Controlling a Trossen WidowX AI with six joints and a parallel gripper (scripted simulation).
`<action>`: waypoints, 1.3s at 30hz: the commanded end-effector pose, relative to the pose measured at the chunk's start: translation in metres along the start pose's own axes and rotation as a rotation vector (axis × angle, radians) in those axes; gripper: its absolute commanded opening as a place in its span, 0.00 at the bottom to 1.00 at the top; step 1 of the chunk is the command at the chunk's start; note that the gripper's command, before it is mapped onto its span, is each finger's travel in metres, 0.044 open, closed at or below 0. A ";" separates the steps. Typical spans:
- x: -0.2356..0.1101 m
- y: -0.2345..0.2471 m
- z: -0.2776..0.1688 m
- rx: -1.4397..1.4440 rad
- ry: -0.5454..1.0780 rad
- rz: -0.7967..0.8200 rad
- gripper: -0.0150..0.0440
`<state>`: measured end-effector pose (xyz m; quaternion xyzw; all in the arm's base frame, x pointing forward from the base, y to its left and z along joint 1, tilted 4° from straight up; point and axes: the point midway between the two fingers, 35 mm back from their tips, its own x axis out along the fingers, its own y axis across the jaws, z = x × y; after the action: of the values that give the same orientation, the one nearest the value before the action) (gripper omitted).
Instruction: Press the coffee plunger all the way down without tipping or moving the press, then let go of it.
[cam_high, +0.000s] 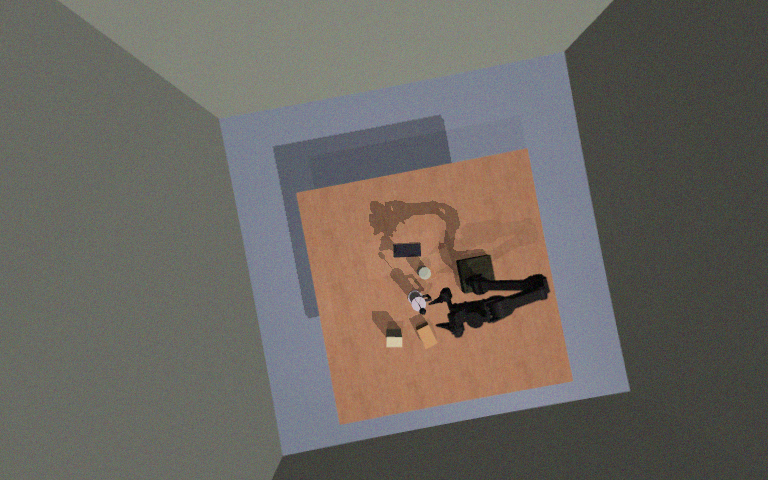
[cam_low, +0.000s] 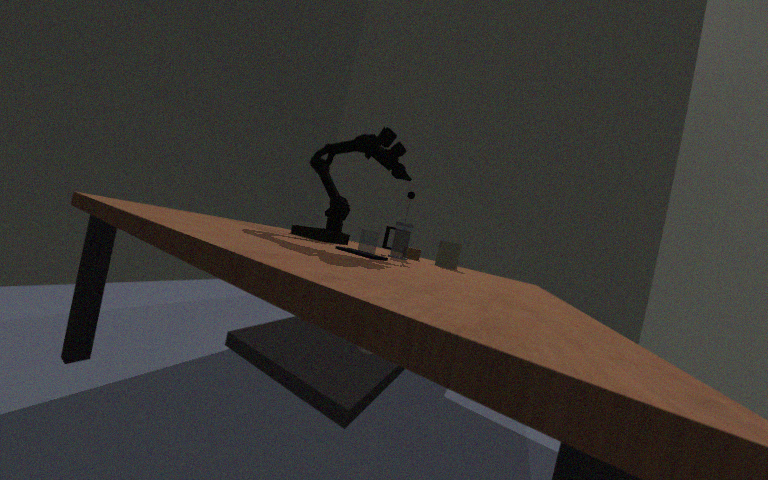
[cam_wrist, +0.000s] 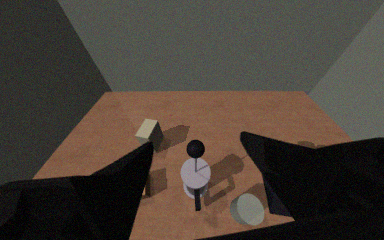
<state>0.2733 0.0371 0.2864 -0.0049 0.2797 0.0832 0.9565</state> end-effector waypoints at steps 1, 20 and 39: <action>0.013 -0.002 -0.025 -0.006 0.014 -0.010 1.00; 0.041 -0.002 -0.043 -0.007 0.012 -0.009 1.00; 0.065 -0.002 -0.044 -0.007 0.010 -0.009 0.91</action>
<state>0.3022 0.0428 0.2157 -0.0116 0.2851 0.0821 0.9549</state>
